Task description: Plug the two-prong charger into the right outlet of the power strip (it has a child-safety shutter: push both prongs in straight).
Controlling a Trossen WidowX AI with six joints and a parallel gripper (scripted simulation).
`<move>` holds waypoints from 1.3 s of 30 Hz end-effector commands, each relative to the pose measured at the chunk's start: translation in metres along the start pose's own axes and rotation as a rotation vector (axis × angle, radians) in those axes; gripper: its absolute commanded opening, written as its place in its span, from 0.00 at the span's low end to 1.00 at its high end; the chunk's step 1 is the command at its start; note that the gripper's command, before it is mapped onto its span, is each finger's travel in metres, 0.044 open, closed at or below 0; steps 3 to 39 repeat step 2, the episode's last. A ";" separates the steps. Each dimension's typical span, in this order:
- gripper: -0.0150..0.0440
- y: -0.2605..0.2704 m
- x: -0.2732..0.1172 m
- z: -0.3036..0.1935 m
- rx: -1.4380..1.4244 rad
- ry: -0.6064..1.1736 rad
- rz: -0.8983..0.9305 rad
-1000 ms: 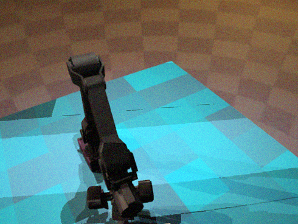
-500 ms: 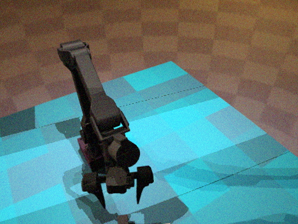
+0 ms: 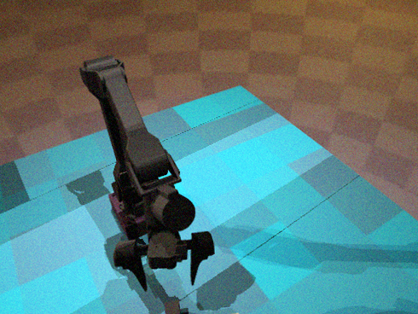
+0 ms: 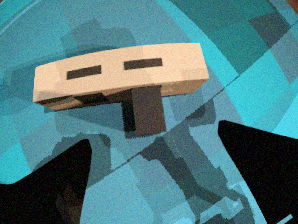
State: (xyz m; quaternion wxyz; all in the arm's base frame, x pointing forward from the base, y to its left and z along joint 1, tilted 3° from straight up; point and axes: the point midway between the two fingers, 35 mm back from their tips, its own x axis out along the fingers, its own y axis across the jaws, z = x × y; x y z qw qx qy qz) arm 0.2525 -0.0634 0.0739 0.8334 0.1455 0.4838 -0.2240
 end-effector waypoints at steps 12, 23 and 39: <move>1.00 -0.001 0.000 0.000 0.007 -0.005 -0.002; 1.00 -0.001 0.000 0.000 0.007 -0.005 -0.002; 1.00 -0.001 0.000 0.000 0.007 -0.005 -0.002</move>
